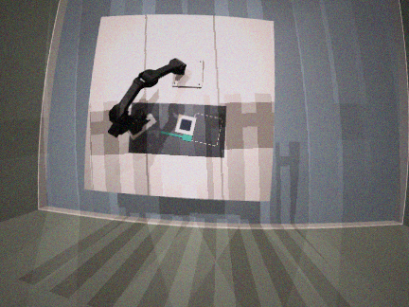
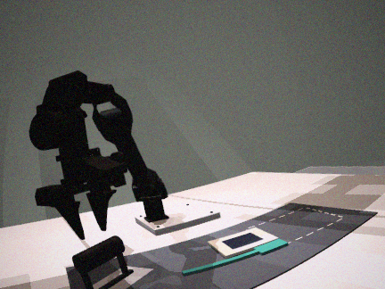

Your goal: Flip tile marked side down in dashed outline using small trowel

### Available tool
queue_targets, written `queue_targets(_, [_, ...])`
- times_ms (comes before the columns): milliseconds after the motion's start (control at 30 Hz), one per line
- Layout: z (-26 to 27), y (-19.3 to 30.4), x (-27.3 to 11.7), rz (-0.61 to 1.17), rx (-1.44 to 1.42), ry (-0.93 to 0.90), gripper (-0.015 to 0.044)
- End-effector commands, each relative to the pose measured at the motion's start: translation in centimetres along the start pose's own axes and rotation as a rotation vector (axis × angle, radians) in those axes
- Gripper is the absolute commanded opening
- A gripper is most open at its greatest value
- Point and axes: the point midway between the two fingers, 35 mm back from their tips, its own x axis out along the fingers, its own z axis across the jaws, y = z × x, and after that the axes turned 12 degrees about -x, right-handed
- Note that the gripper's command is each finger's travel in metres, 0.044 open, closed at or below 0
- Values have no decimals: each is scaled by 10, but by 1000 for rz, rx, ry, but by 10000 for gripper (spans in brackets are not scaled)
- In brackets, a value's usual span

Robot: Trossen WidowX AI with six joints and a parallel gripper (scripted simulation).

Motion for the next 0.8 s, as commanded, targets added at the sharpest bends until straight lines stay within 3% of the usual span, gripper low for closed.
queue_targets(0, [1, 0, 0, -2, -125, -3, 270])
queue_targets(767, [2, 0, 0, -5, -921, -8, 270])
